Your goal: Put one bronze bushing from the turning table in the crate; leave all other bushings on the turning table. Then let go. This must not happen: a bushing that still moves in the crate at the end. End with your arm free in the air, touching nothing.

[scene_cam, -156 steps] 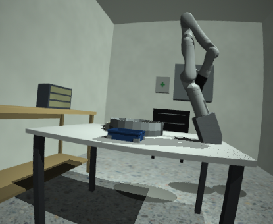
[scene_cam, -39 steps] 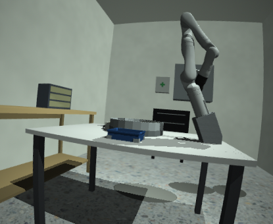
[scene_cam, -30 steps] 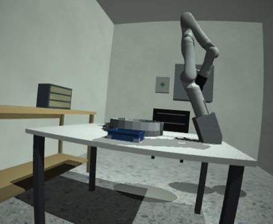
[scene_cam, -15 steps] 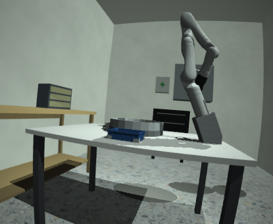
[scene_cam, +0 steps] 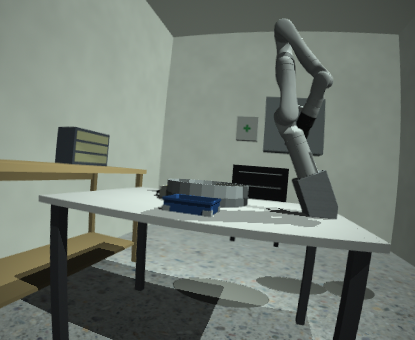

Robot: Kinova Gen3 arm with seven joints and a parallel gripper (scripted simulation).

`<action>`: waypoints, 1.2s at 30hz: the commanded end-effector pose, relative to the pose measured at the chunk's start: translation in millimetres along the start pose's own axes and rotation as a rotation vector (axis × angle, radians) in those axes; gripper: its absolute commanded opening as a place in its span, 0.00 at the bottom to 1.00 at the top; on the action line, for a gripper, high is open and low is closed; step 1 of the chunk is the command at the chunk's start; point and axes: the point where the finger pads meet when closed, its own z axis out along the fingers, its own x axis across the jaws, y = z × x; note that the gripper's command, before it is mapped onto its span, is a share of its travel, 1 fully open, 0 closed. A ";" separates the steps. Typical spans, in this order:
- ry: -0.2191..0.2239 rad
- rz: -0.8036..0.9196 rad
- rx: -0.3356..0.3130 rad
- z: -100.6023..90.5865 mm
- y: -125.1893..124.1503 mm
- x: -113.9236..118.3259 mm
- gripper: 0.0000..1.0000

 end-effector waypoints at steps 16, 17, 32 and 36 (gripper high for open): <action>0.003 0.000 0.000 -1.3 -2.5 -10.5 1.00; 0.007 0.000 0.001 -2.5 -4.9 -21.2 1.00; 0.016 0.000 0.002 -6.2 -12.1 -53.2 1.00; 0.013 0.000 0.001 -5.6 -9.7 -42.5 1.00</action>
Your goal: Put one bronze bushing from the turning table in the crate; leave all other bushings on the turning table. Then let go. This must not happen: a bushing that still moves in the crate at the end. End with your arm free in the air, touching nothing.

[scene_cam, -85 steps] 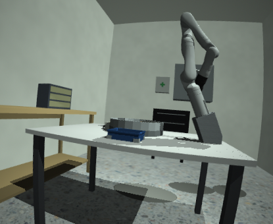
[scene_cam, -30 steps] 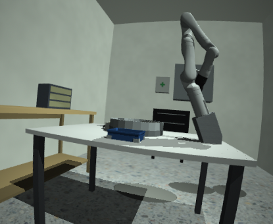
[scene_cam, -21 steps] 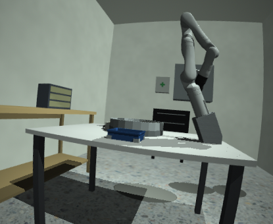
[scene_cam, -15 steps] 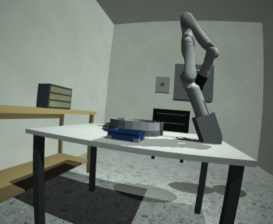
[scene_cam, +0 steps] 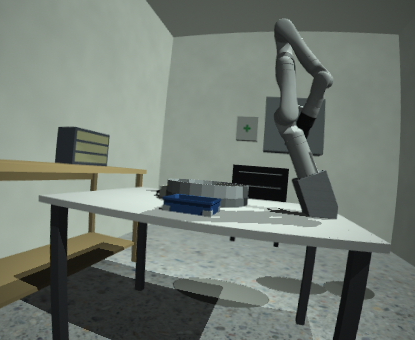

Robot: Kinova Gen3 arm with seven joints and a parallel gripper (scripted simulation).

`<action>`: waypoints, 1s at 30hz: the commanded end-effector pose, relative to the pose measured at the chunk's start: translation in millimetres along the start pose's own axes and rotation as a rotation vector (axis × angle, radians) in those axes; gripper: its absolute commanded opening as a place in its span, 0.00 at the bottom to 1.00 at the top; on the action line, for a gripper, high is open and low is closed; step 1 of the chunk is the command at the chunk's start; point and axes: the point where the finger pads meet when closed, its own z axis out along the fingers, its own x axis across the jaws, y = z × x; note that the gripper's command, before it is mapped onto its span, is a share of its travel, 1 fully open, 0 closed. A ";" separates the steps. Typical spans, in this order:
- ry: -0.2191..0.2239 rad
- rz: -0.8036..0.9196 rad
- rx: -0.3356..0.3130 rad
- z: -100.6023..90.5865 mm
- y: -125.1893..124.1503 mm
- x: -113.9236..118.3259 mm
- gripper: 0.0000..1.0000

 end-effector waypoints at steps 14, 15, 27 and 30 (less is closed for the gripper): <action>0.002 0.002 -0.013 -0.4 -2.5 -10.6 1.00; 0.003 0.004 -0.027 -0.6 -4.9 -21.3 1.00; 0.006 0.010 -0.068 -1.4 -12.3 -53.5 1.00; 0.006 0.010 -0.068 -1.4 -12.3 -53.5 1.00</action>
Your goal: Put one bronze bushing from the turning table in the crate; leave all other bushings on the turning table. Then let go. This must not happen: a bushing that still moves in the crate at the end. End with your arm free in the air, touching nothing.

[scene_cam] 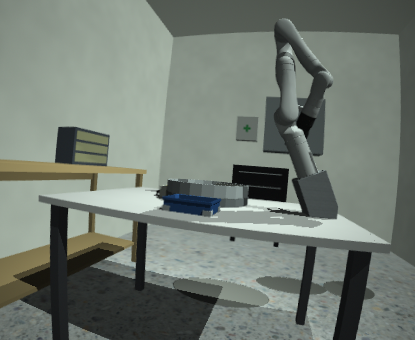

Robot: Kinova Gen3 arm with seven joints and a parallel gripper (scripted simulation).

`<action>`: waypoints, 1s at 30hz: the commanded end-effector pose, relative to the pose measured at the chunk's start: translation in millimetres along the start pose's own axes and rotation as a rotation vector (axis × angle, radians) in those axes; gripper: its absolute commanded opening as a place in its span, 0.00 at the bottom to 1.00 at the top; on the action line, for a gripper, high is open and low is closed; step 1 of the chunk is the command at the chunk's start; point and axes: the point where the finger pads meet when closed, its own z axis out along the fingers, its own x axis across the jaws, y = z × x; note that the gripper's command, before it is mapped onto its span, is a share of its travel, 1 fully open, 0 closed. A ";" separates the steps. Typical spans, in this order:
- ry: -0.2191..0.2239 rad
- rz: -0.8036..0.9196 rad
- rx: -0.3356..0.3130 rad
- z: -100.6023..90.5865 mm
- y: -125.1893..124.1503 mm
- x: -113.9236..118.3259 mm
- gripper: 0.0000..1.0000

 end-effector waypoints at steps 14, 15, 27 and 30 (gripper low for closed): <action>0.006 0.010 -0.068 -2.5 -11.6 -53.6 1.00; 0.006 0.010 -0.068 -2.5 -11.6 -53.6 1.00; 0.006 0.010 -0.068 -3.6 -10.8 -53.7 1.00; 0.006 0.010 -0.068 -3.6 -10.8 -53.7 1.00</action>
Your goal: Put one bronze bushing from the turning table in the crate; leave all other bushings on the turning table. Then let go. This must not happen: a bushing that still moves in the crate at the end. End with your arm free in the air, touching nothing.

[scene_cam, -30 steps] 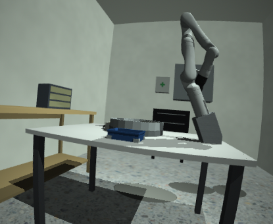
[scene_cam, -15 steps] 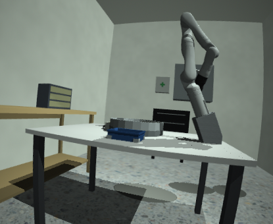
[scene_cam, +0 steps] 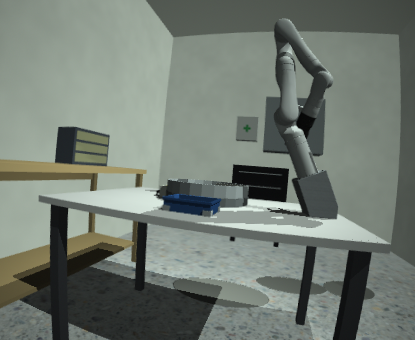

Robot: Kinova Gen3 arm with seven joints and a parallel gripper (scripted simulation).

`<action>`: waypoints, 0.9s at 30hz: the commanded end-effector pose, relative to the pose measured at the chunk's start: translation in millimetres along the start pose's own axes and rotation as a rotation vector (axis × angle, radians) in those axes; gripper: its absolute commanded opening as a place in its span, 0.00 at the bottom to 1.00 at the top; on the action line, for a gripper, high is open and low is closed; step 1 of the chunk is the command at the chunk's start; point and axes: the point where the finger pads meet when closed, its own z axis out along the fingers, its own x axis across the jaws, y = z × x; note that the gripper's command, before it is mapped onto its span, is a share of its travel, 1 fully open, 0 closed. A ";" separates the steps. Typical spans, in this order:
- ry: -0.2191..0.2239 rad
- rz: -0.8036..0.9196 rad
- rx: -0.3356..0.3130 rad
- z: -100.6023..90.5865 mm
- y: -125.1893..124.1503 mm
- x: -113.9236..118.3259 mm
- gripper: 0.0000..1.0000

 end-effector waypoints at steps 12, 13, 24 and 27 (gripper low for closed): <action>0.006 0.010 -0.068 -4.6 -10.0 -53.8 1.00; 0.006 0.010 -0.068 -4.6 -10.0 -53.8 1.00; 0.004 0.006 -0.041 -3.4 -5.4 -32.3 1.00; 0.006 0.010 -0.068 -5.6 -9.1 -53.9 1.00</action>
